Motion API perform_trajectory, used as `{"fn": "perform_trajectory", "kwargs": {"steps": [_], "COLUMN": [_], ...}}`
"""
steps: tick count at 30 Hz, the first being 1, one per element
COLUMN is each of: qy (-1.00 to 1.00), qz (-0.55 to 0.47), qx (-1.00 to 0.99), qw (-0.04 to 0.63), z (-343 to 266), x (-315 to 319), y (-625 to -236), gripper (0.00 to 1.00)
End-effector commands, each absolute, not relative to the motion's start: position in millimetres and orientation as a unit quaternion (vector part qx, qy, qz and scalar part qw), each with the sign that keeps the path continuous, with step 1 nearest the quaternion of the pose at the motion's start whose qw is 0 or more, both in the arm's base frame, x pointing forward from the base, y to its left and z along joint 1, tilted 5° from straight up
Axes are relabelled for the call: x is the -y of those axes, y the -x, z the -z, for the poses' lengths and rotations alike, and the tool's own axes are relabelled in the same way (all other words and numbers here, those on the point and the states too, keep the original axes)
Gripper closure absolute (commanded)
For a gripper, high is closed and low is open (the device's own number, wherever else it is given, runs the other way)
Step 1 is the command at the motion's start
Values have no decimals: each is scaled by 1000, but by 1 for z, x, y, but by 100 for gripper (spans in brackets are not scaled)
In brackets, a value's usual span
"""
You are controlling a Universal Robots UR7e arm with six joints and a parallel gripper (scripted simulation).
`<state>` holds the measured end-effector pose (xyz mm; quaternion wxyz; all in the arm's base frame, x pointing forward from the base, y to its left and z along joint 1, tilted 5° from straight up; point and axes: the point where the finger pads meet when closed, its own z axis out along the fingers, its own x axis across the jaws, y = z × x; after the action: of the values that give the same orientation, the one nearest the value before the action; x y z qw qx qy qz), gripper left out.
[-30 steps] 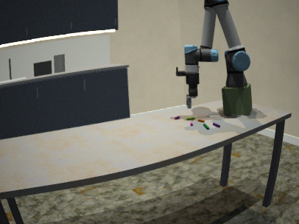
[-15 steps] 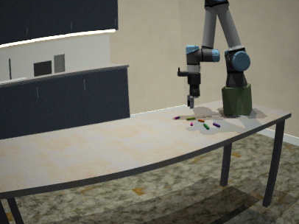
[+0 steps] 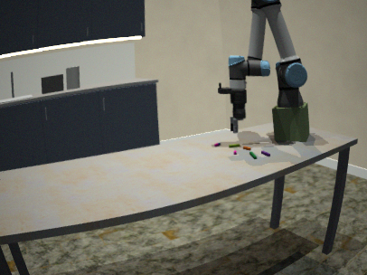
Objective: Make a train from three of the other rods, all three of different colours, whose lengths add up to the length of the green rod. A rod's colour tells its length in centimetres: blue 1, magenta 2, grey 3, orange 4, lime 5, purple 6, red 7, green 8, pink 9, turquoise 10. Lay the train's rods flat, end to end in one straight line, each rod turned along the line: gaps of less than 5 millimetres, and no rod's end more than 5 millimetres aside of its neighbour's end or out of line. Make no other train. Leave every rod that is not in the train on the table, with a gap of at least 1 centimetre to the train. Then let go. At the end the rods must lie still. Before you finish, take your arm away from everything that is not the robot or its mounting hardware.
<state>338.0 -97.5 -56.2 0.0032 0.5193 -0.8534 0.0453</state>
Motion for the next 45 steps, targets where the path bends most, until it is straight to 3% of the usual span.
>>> {"fn": "perform_trajectory", "kwargs": {"steps": [1, 45], "qy": [-519, -519], "qz": [-46, -46], "qx": [853, 853], "qw": [3, 3], "z": [56, 65], "x": [98, 98], "y": [-338, -339], "gripper": [46, 46]}}
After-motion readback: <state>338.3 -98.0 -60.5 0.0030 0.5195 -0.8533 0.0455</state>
